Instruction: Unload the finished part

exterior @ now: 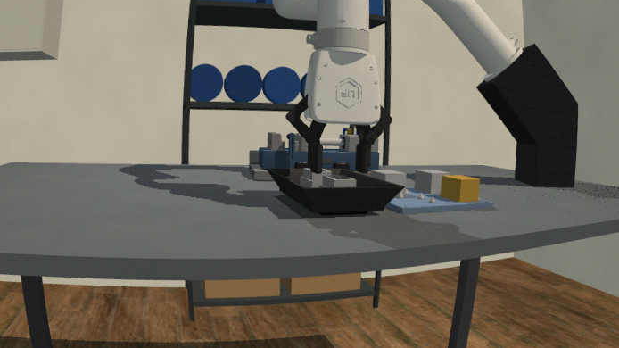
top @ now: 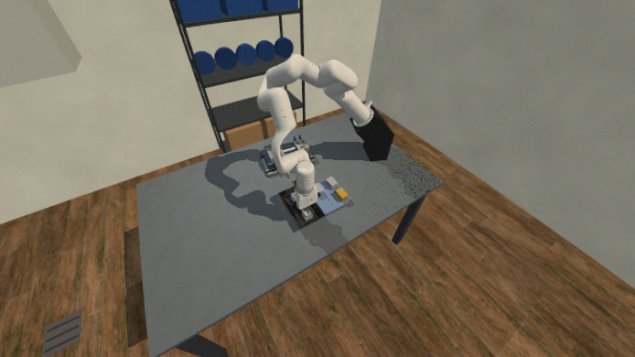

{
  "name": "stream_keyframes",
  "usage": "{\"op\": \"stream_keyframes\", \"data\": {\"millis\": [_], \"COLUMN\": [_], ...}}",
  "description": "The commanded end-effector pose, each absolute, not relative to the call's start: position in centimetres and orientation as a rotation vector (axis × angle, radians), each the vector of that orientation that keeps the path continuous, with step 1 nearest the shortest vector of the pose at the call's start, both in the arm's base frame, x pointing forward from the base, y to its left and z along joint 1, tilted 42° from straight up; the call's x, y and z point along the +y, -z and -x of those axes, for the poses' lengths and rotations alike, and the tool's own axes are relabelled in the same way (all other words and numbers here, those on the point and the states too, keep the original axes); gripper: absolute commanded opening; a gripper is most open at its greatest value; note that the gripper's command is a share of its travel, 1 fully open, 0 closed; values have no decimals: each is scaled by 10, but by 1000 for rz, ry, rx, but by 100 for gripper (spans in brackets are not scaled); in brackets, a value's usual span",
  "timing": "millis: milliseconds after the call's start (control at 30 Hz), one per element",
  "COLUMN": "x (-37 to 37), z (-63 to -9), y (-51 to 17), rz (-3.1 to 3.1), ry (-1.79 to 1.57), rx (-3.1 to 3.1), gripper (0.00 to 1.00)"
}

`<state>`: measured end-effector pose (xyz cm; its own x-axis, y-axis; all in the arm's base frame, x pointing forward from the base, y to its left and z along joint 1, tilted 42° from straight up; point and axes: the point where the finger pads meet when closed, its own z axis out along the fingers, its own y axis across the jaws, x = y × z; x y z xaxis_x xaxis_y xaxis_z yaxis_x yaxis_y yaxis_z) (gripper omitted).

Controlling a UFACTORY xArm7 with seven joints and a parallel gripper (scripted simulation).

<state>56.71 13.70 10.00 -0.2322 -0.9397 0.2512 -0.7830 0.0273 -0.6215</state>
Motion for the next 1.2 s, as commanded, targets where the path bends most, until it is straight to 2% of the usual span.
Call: {"op": "stream_keyframes", "data": {"millis": [0, 733, 1167], "x": [141, 177, 182], "z": [-562, -502, -493], "y": [-108, -185, -197], "rz": [1784, 1784, 1784], "ry": [995, 995, 995], "rx": [2069, 2069, 2069], "gripper": [69, 69, 69]}}
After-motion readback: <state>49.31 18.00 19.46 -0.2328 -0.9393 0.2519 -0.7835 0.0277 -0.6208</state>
